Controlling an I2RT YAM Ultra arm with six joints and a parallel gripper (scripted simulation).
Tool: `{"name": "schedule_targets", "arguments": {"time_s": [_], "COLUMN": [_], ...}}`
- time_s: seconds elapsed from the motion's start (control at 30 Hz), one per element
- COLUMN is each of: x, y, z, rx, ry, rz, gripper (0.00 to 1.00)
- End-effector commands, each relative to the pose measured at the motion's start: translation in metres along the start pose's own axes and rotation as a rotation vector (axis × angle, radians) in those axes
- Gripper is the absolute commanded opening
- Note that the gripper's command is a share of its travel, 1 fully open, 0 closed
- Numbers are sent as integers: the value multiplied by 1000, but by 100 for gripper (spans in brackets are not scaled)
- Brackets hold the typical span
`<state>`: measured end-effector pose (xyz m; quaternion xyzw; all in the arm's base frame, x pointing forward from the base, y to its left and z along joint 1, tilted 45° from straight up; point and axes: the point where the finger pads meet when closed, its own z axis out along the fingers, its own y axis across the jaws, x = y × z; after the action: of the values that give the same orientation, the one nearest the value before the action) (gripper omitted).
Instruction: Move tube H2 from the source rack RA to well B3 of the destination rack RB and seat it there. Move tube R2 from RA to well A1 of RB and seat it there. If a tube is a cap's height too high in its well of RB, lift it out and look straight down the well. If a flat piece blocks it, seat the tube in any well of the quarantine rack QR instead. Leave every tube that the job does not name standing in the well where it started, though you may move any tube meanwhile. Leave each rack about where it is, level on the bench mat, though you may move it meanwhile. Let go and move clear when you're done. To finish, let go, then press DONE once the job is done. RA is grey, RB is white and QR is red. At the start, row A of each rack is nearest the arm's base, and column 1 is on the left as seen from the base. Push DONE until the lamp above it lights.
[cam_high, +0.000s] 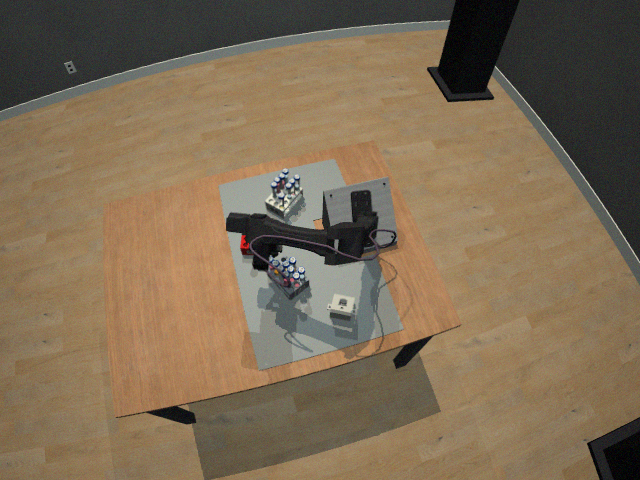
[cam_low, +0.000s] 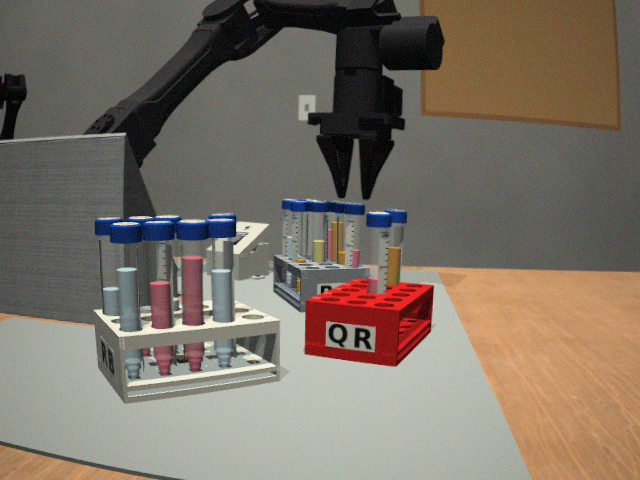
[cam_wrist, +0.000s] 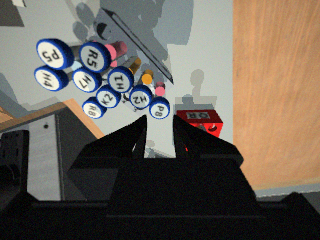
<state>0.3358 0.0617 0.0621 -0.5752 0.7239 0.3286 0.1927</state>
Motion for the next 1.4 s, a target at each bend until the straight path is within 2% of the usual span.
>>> {"name": "schedule_targets", "arguments": {"time_s": [0.0,0.1,0.23,0.5,0.57,0.6,1.0,1.03,1.07,1.27,1.37], "x": [-6,-1,-3,-5,-5,-7,-4,-11,-12,-3,-7], "y": [-11,-3,-5,1,1,-3,1,-7,-8,1,-2], "z": [-16,-8,-9,-1,0,-4,3,-5,-4,7,7], "rx": [69,43,52,33,33,48,38,62,64,36,43], "ry": [-23,-25,-24,-21,-21,-22,-23,-22,-21,-24,-22], "rz": [-16,8,-1,-3,-2,-11,2,-22,-28,6,-10], "gripper": [30,30,30,30,30,30,30,30,30,30,30]}}
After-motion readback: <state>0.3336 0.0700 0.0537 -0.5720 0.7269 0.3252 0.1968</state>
